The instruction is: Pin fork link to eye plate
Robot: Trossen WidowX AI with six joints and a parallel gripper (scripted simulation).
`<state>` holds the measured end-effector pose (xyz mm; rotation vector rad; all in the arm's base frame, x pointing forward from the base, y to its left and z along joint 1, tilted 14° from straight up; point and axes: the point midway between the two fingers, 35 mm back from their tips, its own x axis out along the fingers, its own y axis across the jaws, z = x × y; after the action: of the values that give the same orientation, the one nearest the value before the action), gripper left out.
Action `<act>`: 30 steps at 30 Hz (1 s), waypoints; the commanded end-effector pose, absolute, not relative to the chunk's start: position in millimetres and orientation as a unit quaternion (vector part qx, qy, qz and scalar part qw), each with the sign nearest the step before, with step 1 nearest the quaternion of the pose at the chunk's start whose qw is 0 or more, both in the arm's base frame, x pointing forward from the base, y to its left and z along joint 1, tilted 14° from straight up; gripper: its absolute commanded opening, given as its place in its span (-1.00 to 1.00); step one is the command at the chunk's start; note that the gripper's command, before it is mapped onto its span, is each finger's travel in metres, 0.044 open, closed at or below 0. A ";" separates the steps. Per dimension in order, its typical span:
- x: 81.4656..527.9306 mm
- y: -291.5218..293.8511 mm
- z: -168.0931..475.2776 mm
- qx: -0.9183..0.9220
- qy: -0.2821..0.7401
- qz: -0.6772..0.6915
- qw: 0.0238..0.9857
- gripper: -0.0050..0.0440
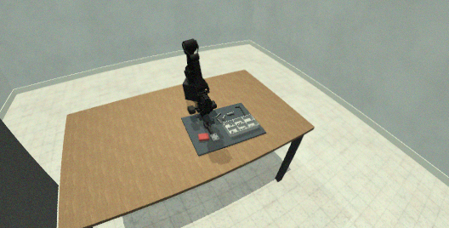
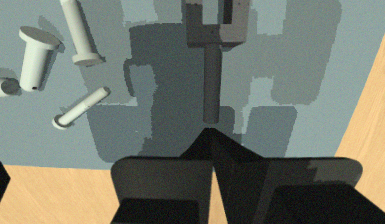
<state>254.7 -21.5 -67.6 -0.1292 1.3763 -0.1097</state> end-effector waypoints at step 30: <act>267.4 -20.9 -66.3 -0.060 0.634 -0.049 0.769 -0.80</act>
<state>260.2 -21.4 -68.2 -0.1310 1.3914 -0.1092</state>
